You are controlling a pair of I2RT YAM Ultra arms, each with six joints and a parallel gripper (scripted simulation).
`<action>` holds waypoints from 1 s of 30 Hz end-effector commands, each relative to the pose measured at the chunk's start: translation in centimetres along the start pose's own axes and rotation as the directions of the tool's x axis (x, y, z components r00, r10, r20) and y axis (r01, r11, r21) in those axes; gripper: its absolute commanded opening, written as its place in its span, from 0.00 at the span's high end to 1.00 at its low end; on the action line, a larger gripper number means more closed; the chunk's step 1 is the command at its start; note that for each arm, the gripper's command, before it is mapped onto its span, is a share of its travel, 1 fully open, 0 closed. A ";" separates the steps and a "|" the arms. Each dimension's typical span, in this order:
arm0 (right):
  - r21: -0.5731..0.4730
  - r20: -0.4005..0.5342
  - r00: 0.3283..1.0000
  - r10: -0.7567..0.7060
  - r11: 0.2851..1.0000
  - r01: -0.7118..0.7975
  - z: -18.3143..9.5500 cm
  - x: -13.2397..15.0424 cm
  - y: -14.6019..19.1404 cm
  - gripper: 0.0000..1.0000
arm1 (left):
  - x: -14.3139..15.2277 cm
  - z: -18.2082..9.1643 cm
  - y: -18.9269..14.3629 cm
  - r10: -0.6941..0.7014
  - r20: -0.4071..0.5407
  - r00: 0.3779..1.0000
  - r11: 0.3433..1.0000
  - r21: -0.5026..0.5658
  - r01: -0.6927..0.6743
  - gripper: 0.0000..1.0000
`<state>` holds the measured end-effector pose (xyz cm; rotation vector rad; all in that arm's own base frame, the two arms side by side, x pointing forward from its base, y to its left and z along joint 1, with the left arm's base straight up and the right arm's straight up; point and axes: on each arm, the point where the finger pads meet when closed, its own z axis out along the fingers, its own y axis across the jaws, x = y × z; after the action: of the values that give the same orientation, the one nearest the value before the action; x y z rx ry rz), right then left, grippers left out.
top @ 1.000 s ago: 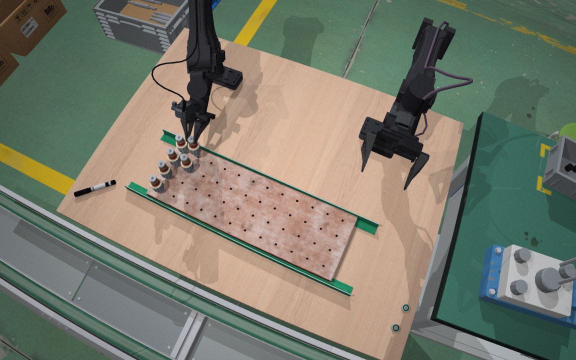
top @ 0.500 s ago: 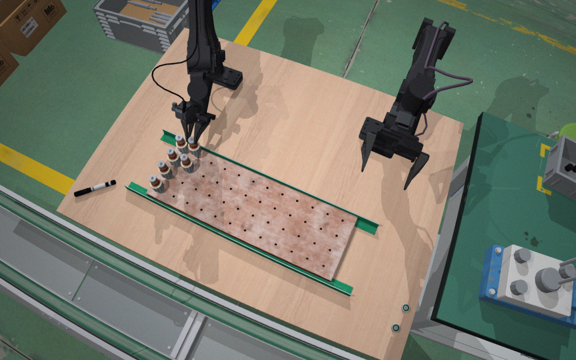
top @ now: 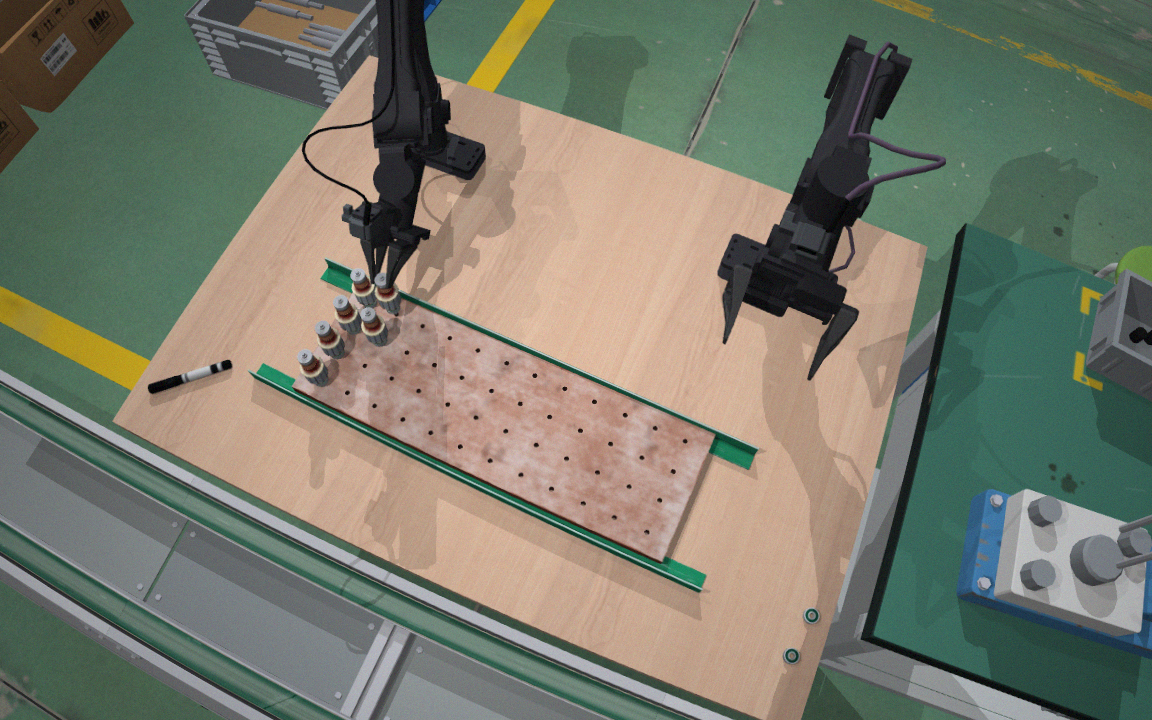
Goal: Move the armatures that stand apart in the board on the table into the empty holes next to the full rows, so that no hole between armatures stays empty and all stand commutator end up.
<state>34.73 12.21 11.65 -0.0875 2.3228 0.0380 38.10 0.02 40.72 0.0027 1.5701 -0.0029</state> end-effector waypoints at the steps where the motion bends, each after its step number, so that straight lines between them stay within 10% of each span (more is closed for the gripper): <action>1: -0.029 0.136 0.990 0.025 0.999 -0.021 -1.7 -4.5 1.0 0.99 | -1.7 -0.1 -0.4 0.003 0.028 1.000 1.000 0.015 -0.004 0.00; 30: -0.014 0.081 0.997 0.002 1.000 0.000 0.5 -1.2 0.8 0.99 | -1.7 -0.1 -0.4 0.003 0.028 1.000 1.000 0.015 -0.004 0.00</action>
<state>34.72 12.33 10.53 -0.0925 2.3287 0.0362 38.10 0.02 40.72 0.0027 1.5701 -0.0029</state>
